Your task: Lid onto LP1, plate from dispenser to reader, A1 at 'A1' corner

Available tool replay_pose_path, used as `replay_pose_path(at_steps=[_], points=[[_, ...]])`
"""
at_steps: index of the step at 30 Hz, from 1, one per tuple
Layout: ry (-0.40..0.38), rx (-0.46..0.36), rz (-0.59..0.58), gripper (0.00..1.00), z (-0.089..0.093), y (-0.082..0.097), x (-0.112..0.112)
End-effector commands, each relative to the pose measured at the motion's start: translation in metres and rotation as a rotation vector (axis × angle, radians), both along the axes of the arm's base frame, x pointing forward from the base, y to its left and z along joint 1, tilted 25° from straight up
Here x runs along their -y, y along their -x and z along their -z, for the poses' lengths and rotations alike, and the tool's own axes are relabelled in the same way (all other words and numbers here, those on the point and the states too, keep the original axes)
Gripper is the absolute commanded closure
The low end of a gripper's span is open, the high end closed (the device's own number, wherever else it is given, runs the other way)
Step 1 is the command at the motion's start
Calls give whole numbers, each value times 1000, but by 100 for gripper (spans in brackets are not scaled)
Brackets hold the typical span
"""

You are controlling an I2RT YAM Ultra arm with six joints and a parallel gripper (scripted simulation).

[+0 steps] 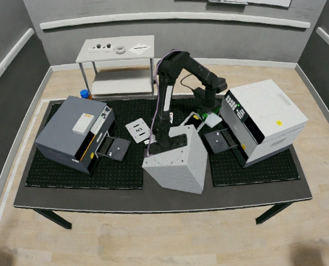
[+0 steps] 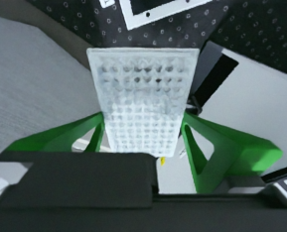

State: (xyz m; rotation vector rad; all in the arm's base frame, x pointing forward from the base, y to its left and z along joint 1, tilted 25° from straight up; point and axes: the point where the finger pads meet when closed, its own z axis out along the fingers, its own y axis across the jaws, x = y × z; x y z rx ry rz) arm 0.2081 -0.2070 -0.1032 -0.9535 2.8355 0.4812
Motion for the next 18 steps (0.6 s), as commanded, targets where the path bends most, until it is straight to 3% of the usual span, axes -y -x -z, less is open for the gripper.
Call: replay_pose_path(at_steps=[1,18], points=[[-13,9,34,14,-1,4,12],[-51,-9,155,14,11,38,32]])
